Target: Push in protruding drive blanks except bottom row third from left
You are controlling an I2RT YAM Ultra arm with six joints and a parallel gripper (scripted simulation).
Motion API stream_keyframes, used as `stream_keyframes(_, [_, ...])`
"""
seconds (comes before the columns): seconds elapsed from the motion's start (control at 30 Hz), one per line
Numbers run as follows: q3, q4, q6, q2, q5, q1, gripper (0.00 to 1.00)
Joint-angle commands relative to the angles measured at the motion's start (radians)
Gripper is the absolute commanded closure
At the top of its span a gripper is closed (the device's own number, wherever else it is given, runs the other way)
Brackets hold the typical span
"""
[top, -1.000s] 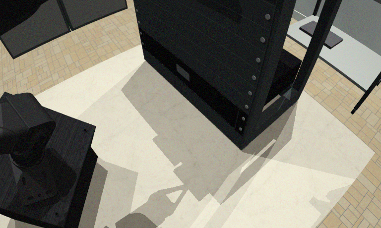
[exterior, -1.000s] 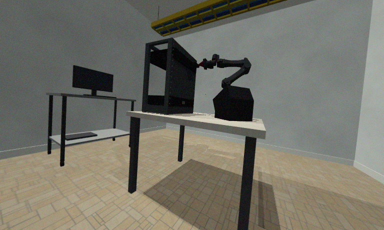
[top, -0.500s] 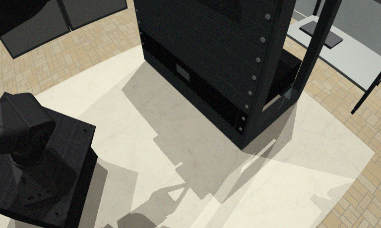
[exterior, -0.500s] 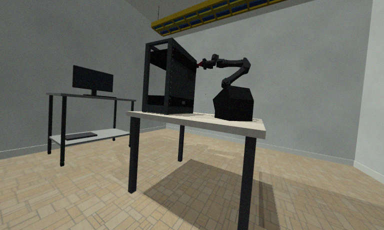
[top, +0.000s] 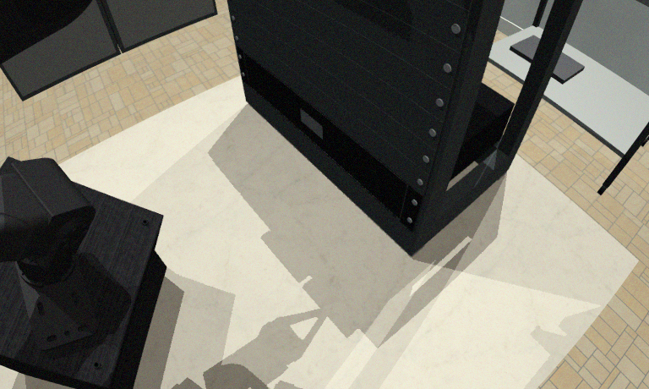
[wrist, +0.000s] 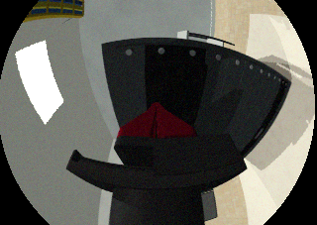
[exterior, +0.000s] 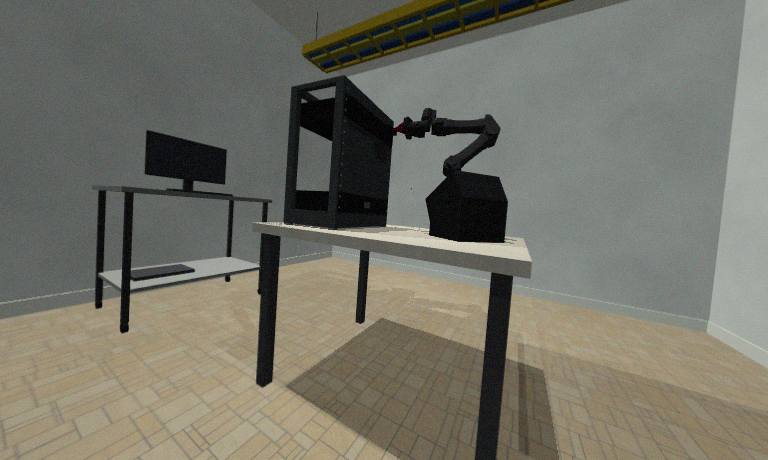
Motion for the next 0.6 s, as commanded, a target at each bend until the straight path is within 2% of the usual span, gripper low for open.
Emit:
stream_keyframes(0.0, [0.035,0.031,-0.012,0.049,-0.032,-0.008,1.0])
stream_keyframes(0.57, [0.047,0.015,-0.007,0.07,-0.04,-0.015,1.0])
